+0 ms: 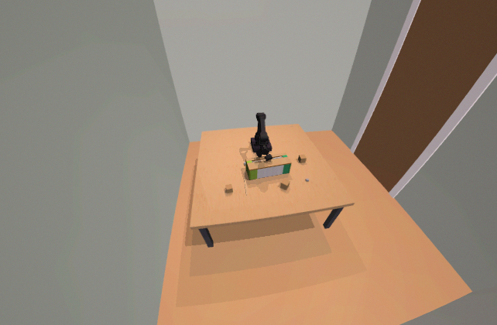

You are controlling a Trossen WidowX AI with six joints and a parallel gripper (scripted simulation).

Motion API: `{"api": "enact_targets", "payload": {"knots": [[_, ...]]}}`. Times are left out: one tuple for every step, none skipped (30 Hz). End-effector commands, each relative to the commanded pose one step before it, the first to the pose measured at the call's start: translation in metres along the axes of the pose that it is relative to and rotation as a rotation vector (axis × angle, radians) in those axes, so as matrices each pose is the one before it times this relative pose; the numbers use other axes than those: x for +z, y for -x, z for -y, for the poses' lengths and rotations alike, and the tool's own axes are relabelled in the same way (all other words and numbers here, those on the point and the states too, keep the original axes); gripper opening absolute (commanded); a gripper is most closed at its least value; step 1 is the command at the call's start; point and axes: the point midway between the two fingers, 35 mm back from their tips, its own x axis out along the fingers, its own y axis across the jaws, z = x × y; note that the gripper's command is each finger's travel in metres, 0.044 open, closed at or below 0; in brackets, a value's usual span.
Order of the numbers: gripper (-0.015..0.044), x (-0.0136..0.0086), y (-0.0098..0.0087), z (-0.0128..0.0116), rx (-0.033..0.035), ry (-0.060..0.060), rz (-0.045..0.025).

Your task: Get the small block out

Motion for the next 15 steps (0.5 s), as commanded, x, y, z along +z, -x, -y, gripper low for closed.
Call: {"api": "enact_targets", "payload": {"knots": [[0.0400,-0.01058,-0.00296,-0.00016,0.00453,-0.0010,-0.00433],[0.0400,-0.00240,-0.00083,-0.00002,0.00001,0.0000,-0.00023],[0.0400,-0.00238,-0.00083,-0.00002,0.00001,0.0000,-0.00023],[0.0400,-0.00236,-0.00082,-0.00002,0.00001,0.0000,-0.00022],[0.0400,-0.00236,-0.00082,-0.00002,0.00001,0.0000,-0.00022],[0.0400,-0.00236,-0.00082,-0.00002,0.00001,0.0000,-0.00022],[0.0400,-0.00239,-0.00083,-0.00002,0.00001,0.0000,-0.00023],[0.0400,-0.00241,-0.00084,-0.00002,0.00001,0.0000,-0.00023],[0.0400,-0.00242,-0.00084,-0.00002,0.00001,0.0000,-0.00023],[0.0400,-0.00242,-0.00084,-0.00001,0.00001,0.0000,-0.00023],[0.0400,-0.00243,-0.00085,-0.00001,0.00001,0.0000,-0.00023],[0.0400,-0.00245,-0.00085,-0.00001,0.00001,0.0000,-0.00023],[0.0400,-0.00247,-0.00086,-0.00001,0.00001,0.0000,-0.00024],[0.0400,-0.00249,-0.00086,-0.00001,0.00001,0.0000,-0.00024],[0.0400,-0.00249,-0.00086,-0.00001,0.00001,0.0000,-0.00024]]}}
